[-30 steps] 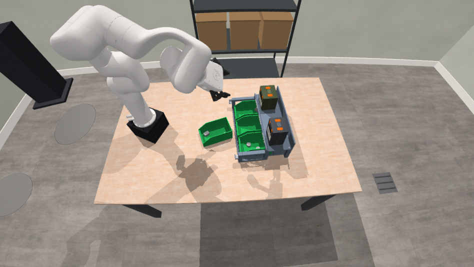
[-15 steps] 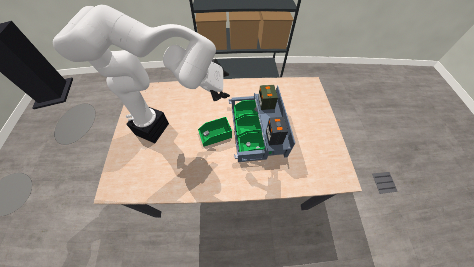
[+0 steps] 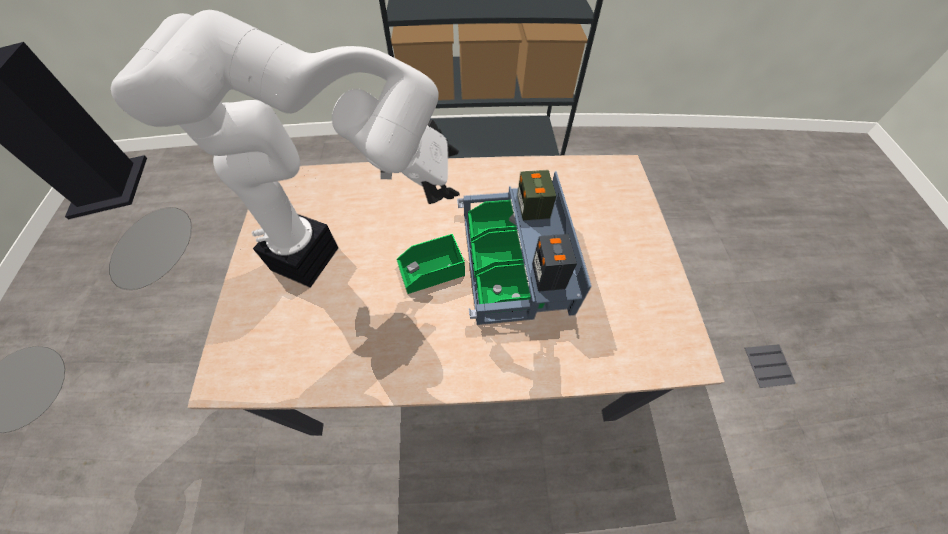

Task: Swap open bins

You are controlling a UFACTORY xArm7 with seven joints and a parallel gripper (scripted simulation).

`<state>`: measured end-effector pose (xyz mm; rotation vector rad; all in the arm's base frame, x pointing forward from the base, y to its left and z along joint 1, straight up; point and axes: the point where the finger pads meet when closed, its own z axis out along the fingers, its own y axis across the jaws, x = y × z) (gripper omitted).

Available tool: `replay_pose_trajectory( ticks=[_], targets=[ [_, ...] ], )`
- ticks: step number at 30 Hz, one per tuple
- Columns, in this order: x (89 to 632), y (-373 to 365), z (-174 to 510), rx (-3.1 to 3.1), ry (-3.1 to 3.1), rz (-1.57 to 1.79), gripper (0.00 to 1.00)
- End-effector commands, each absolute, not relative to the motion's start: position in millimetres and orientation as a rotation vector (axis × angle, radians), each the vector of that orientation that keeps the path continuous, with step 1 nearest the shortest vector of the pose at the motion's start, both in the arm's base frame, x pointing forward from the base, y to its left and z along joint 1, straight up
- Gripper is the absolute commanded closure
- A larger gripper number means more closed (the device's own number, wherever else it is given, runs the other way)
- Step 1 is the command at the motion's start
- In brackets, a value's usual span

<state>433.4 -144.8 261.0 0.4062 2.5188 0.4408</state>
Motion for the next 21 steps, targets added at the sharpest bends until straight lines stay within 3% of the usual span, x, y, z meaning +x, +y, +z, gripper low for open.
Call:
replay_pose_trajectory(
  ticks=[1, 21],
  targets=[
    [433.9, -145.3, 261.8, 0.406, 2.520, 0.439, 0.00],
    [431.8, -141.5, 247.1, 0.388, 2.592, 0.403, 0.00]
  ],
)
